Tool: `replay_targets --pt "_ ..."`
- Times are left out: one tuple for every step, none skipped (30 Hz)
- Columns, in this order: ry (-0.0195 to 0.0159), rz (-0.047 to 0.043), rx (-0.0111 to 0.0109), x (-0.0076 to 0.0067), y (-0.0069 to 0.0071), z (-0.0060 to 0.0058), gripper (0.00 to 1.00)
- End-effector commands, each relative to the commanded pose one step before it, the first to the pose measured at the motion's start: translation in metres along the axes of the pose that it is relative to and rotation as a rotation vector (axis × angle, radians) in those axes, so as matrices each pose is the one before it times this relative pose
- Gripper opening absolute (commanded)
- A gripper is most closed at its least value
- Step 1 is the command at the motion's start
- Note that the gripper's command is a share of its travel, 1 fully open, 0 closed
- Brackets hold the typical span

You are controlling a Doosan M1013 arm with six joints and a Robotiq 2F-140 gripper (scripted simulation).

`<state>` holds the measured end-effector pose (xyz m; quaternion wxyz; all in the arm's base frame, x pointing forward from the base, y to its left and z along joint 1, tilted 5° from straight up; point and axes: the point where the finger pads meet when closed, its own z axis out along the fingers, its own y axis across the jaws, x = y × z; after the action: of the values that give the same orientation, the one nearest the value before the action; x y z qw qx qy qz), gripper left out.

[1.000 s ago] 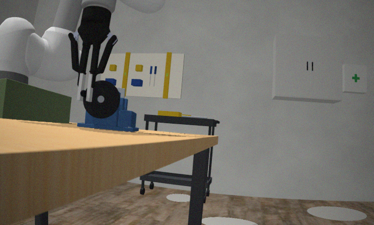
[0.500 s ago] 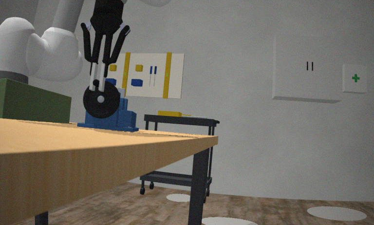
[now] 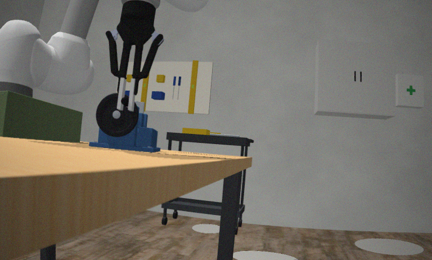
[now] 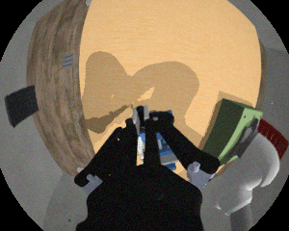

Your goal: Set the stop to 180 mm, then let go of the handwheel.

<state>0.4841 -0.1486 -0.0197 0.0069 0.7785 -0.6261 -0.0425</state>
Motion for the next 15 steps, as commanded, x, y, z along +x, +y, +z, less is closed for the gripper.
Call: replay_targets --pt "0.00007 -0.00034 0.00002 -0.00006 -0.00373 0.00435 0.04" --pt "0.0 0.0 0.0 0.0 -0.00113 0.00171 0.04" --pt "0.0 0.0 0.0 0.0 -0.00112 0.00171 0.04" --pt "0.0 0.0 0.0 0.0 -0.001 0.0018 0.04" --pt "0.0 0.0 0.0 0.0 -0.00083 0.00192 0.04" --pt "0.0 0.0 0.0 0.0 -0.00082 0.00191 0.04" --pt "0.0 0.0 0.0 0.0 -0.00068 0.00201 0.04" --pt "0.0 0.0 0.0 0.0 0.0 0.0 0.04" --pt "0.0 0.0 0.0 0.0 0.0 0.0 0.04" --pt "0.0 0.0 0.0 0.0 -0.00051 0.00213 0.04" --pt "0.0 0.0 0.0 0.0 -0.0005 0.00212 0.04" --pt "0.0 0.0 0.0 0.0 -0.00028 0.00226 0.04" --pt "0.0 0.0 0.0 0.0 -0.00014 0.00235 0.04" --pt "0.0 0.0 0.0 0.0 -0.00013 0.00234 0.04" --pt "0.0 0.0 0.0 0.0 0.00029 0.00261 0.04"
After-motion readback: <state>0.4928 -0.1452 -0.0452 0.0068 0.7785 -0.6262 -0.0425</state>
